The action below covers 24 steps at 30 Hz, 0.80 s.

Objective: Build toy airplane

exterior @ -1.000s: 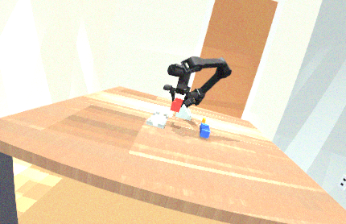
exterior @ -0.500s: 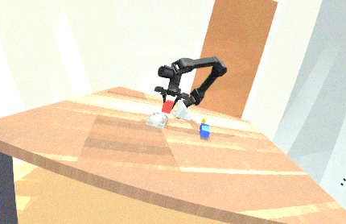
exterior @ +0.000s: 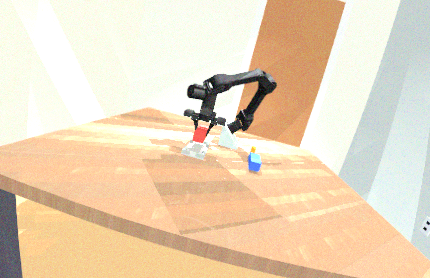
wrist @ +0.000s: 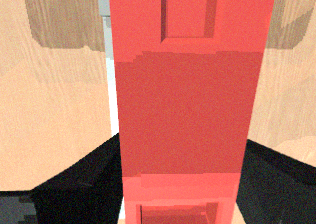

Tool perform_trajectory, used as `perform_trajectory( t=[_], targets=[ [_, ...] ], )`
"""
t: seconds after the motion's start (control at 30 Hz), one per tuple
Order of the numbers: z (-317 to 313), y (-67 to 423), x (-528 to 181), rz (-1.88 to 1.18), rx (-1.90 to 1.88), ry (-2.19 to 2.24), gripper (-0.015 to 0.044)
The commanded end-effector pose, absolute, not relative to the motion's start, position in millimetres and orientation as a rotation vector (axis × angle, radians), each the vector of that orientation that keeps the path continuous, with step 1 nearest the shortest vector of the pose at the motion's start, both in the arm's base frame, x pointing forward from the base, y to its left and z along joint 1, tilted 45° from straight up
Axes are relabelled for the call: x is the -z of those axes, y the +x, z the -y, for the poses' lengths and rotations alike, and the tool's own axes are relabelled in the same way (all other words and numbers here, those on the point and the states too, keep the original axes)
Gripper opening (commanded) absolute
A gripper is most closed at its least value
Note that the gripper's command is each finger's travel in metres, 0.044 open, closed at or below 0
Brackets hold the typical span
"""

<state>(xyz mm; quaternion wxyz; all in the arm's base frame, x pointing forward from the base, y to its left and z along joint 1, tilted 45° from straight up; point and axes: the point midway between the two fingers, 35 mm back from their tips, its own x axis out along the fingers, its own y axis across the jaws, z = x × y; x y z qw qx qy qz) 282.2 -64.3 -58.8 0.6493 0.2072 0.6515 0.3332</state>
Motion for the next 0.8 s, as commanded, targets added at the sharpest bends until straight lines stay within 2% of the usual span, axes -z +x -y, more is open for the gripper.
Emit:
perform_trajectory(
  t=[0.0,0.1,0.77],
  targets=[
    [66.0,283.0,59.4,-1.477,-0.758,0.457,0.0131],
    [65.8,282.7,59.8,-1.477,-0.758,0.457,0.0195],
    [61.0,282.6,65.2,-1.477,-0.758,0.457,0.0195]
  ],
)
